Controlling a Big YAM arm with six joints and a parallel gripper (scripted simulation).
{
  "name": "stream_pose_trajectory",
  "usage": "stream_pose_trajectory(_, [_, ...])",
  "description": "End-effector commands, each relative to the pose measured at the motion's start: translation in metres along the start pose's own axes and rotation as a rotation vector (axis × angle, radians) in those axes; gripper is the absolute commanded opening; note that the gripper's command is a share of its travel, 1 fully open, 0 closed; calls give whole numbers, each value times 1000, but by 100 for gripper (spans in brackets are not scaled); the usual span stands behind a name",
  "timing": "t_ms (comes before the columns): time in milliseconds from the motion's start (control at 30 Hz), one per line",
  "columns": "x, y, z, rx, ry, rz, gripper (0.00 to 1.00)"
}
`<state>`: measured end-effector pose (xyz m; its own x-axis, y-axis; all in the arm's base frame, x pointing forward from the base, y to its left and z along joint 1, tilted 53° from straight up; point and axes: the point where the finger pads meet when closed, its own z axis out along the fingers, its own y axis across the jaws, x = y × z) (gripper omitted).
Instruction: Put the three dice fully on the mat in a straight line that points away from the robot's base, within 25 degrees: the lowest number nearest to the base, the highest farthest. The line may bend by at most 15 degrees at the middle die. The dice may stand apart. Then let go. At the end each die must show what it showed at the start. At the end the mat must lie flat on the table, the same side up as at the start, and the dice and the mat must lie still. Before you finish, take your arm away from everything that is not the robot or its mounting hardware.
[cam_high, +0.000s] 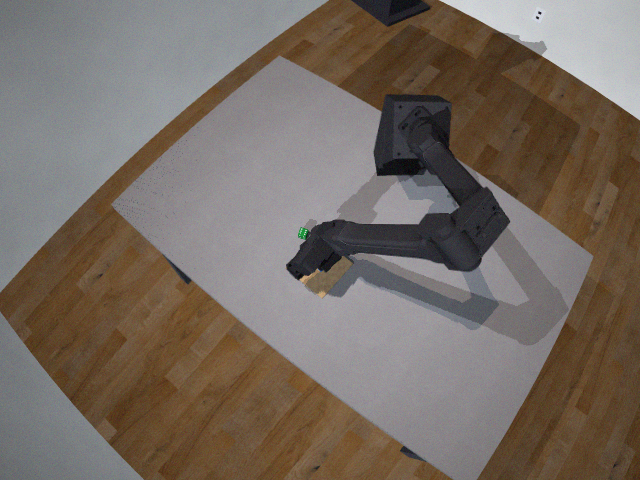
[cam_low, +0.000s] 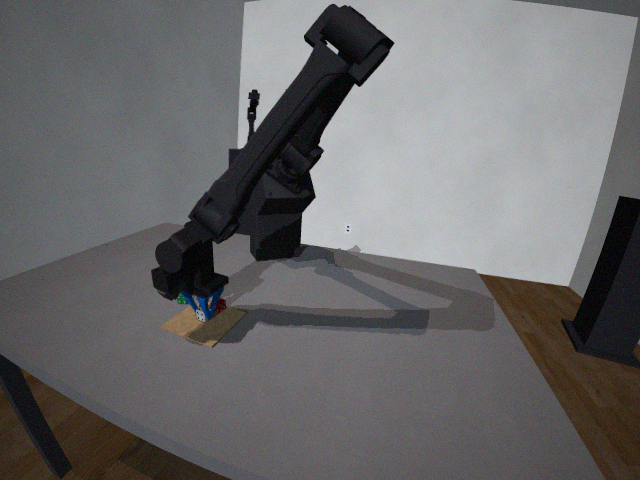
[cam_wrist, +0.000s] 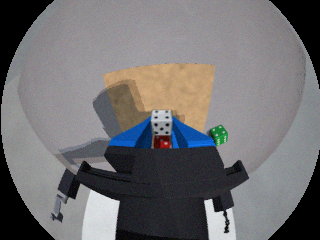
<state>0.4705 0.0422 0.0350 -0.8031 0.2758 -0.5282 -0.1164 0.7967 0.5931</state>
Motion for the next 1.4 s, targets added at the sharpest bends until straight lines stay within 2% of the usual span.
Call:
stream_pose_trajectory(0, [-6, 8, -5, -5, -23, -15, 20])
stream_pose_trajectory(933, [-5, 7, -5, -4, -21, -12, 20])
stream_pose_trajectory(1367, [2, 2, 4, -2, -2, 1, 20])
